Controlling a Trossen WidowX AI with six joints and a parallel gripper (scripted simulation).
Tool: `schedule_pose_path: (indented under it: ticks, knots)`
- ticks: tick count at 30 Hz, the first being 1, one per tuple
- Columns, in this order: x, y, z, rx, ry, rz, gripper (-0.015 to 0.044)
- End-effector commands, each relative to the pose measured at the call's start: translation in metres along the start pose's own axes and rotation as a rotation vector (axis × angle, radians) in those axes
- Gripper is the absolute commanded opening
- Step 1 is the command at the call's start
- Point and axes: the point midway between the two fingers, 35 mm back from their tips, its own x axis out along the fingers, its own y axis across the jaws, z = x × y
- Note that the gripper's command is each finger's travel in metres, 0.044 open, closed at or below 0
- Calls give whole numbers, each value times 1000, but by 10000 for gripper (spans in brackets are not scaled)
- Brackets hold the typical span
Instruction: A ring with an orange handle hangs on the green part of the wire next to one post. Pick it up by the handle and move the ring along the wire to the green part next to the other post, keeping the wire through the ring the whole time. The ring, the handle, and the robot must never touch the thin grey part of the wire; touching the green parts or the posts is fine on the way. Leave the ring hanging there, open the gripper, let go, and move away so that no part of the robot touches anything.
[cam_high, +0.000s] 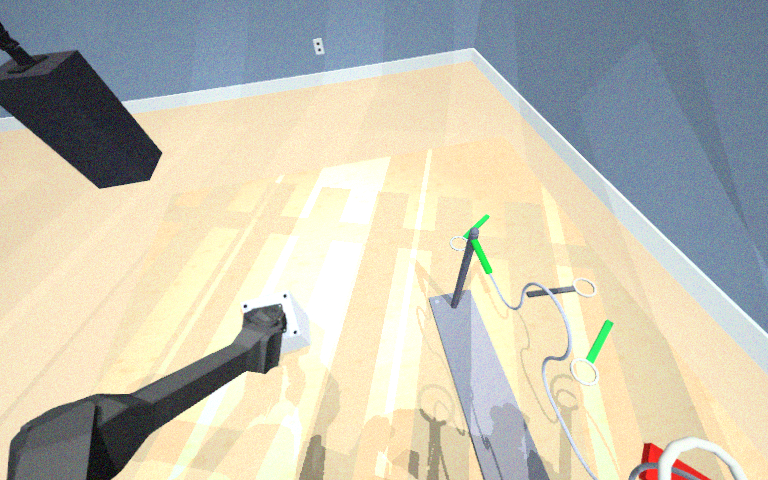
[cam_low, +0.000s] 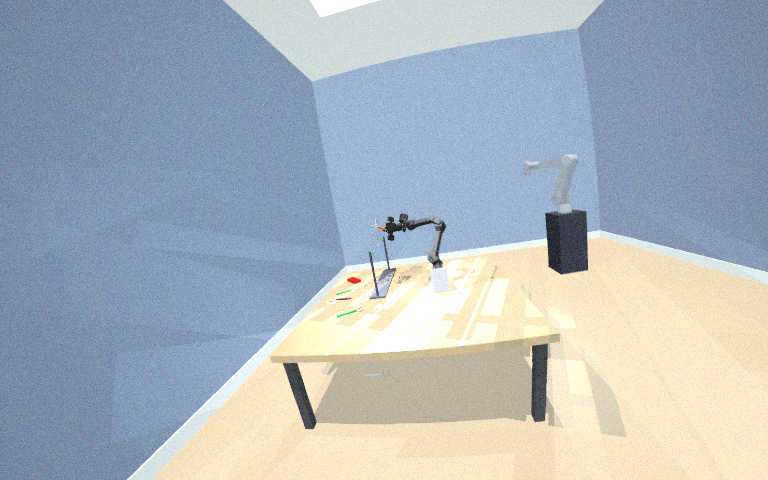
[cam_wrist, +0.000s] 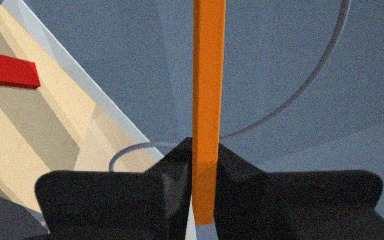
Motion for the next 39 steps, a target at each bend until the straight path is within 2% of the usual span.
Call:
schedule_pose_path:
  ticks: [1, 11, 19, 39]
  knots:
    - [0, 1, 1, -49, -9, -19, -150]
    - [0, -3, 2, -162, -21, -75, -150]
    - [-10, -5, 3, -253, 53, -127, -150]
    - [-10, -12, 5, -478, 29, -250, -150]
